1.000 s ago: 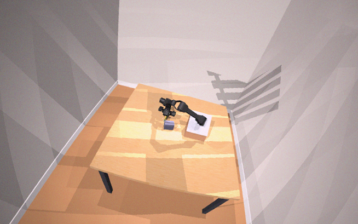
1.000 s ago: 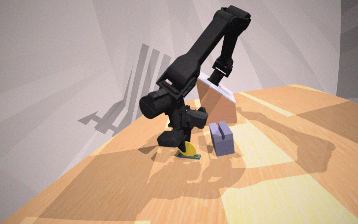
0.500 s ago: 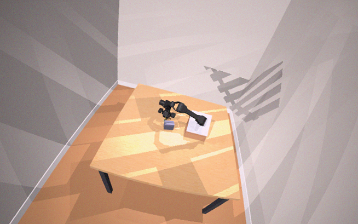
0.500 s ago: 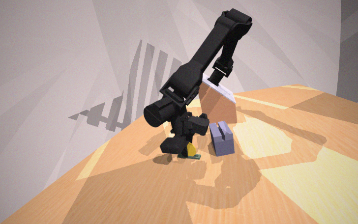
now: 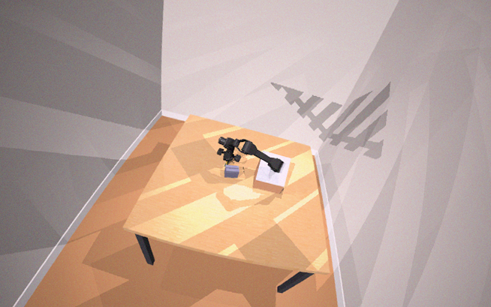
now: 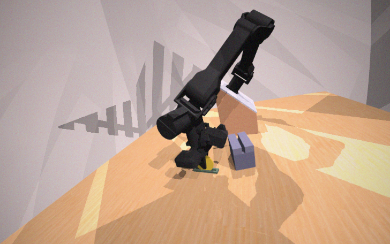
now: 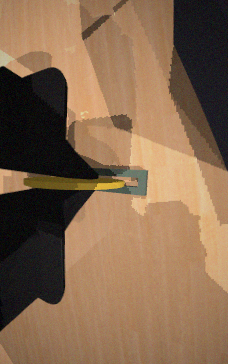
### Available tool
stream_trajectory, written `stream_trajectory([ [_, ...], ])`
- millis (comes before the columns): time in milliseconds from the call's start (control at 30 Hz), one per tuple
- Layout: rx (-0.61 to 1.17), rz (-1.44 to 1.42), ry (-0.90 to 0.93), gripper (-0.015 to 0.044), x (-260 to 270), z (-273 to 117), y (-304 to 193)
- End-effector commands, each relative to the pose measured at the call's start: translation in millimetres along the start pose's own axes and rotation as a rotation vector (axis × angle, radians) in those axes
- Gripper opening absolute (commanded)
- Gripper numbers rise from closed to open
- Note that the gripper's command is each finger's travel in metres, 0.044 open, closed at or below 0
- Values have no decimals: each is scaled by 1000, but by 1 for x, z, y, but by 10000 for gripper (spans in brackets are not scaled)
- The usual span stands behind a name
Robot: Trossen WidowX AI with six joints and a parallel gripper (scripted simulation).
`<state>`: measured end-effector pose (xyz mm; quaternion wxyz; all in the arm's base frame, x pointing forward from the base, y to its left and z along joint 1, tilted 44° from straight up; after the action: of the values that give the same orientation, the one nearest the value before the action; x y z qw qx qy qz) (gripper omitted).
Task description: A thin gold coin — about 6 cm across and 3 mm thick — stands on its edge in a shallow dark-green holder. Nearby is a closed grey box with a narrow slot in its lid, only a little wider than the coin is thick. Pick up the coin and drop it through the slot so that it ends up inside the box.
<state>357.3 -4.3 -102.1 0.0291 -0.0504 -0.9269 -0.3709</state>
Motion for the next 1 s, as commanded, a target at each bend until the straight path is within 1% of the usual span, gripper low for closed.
stream_trajectory([
  [0, -2, 6, 1, 0, 0, -1, -1],
  [967, 3, 6, -1, 0, -3, -73, -1],
])
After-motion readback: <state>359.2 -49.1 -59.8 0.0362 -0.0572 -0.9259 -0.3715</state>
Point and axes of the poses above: the point midway between the two fingers, 35 mm back from their tips, its own z axis out along the fingers, its own x axis across the jaws, y = z × x, the point moved 8 cm from there along -z, back along the fingers, and after that the axes turned 1 degree about z, right-handed, at the moved point
